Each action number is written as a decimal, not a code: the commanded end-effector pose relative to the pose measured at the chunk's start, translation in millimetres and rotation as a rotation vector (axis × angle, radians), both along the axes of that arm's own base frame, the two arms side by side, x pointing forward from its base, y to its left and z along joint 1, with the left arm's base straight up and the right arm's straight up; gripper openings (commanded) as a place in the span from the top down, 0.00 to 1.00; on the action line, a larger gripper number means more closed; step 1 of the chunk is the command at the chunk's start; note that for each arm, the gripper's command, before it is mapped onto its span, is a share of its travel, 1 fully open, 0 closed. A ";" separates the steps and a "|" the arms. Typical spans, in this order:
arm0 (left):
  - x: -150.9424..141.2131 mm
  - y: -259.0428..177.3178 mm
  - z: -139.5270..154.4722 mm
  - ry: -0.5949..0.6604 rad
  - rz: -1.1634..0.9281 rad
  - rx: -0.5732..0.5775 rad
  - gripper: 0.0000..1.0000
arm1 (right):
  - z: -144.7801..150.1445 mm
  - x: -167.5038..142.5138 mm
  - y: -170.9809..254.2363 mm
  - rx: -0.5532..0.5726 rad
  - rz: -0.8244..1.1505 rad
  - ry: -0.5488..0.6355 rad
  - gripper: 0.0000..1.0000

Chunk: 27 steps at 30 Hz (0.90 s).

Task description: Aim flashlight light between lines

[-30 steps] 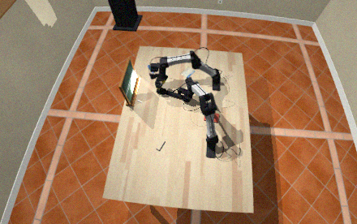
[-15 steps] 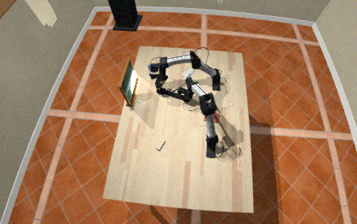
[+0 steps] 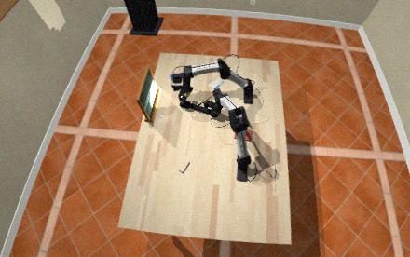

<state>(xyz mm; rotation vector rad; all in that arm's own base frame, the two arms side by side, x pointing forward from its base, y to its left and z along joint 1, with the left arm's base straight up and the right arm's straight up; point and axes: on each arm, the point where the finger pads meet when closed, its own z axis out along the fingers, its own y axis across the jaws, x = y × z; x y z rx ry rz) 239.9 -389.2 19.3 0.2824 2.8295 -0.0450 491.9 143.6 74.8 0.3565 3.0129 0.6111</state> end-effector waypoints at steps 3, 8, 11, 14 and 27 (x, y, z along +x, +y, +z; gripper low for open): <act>-1.1 -6.2 17.0 -0.028 -0.030 -0.035 0.70 | -24.2 -2.1 6.3 -0.016 0.006 0.030 0.00; -1.1 -6.2 17.0 -0.028 -0.030 -0.035 0.70 | -28.3 -1.4 7.4 -0.016 0.004 0.029 0.00; -1.1 -6.2 17.0 -0.028 -0.030 -0.035 0.70 | -32.5 -0.3 9.4 -0.015 0.004 0.026 0.00; -1.1 -6.2 17.0 -0.028 -0.030 -0.035 0.70 | -35.6 -1.0 10.9 -0.016 0.004 0.028 0.00; -1.1 -6.2 17.0 -0.028 -0.030 -0.035 0.70 | -52.3 -0.1 17.0 -0.017 0.004 0.030 0.00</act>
